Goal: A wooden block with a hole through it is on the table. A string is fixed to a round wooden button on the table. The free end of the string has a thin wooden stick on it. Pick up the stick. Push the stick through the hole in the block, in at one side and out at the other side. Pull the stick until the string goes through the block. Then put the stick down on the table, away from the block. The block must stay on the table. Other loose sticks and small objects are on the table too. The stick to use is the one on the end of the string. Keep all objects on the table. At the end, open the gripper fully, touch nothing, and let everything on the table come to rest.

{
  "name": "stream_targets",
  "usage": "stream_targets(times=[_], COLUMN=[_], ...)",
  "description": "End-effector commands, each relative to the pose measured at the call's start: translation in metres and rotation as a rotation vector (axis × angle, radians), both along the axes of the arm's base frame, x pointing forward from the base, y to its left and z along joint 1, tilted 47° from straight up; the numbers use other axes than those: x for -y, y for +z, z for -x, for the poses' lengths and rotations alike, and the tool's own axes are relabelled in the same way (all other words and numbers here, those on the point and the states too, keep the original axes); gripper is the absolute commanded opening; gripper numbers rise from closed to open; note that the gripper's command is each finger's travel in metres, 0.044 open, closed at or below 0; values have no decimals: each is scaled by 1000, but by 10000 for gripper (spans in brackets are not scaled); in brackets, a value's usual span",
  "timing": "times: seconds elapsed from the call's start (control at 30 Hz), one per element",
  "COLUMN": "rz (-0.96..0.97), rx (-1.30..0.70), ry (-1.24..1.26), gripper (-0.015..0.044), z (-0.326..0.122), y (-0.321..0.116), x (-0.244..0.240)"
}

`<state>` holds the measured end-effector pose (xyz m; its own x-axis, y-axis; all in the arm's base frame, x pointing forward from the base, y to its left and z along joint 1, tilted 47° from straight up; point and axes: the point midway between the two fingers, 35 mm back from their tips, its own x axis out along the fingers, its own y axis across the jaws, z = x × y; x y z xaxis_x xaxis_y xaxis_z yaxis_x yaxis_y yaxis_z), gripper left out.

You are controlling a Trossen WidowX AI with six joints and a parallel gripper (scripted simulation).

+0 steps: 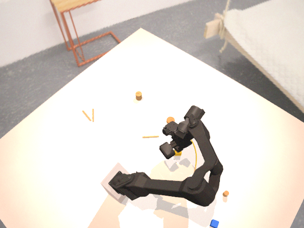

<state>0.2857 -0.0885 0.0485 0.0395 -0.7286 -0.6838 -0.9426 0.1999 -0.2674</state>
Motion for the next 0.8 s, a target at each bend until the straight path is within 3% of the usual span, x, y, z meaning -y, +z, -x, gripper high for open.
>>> stream_targets(times=[0.0, 0.43, 0.73, 0.77], rz=[0, 0, 0, 0], rx=[0, 0, 0, 0], ry=[0, 0, 0, 0], gripper=[0, 0, 236, 236], z=[0, 0, 0, 0], y=[0, 0, 0, 0], x=[0, 0, 0, 0])
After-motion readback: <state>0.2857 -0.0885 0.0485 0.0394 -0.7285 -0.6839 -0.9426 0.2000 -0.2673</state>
